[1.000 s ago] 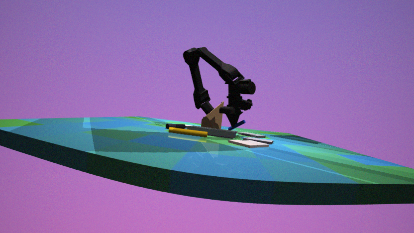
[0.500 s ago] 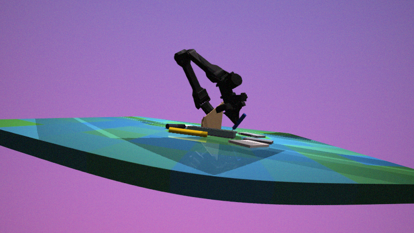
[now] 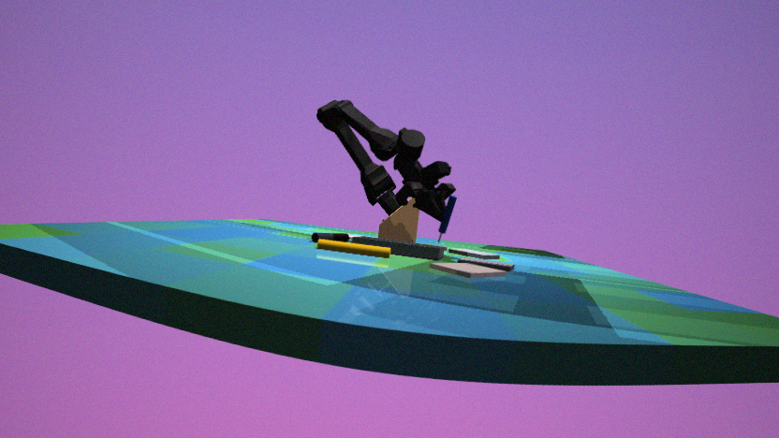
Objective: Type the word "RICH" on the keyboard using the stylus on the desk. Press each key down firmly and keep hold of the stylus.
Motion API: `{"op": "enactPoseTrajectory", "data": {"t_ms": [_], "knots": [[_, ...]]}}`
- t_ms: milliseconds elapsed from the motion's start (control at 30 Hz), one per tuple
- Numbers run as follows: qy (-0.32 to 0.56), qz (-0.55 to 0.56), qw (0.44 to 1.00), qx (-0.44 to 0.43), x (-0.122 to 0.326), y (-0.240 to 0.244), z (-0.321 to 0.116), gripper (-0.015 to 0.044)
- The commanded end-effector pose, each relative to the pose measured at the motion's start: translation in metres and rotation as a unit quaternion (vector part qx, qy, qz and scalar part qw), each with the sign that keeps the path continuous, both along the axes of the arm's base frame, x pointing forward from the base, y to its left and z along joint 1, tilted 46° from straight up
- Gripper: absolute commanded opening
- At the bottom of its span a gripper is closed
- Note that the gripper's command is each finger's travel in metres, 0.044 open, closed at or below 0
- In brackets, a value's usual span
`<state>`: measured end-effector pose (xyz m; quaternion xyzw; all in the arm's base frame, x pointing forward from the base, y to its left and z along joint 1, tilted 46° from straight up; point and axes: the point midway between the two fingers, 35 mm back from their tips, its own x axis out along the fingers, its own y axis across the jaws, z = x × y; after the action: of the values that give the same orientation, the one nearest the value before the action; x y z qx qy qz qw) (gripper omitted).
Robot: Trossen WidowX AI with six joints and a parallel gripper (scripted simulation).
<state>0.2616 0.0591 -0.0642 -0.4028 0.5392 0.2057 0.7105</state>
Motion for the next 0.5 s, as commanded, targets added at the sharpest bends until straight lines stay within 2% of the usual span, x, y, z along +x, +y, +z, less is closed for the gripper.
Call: {"op": "enactPoseTrajectory", "data": {"t_ms": [0, 300, 467], "knots": [[-0.044, 0.017, 0.999, 0.024, 0.004, 0.001, 0.011, 0.0000], [-0.147, 0.052, 0.986, 0.059, 0.011, -0.001, 0.039, 0.0000], [-0.155, 0.054, 0.984, 0.061, 0.011, -0.001, 0.042, 0.0000]]}}
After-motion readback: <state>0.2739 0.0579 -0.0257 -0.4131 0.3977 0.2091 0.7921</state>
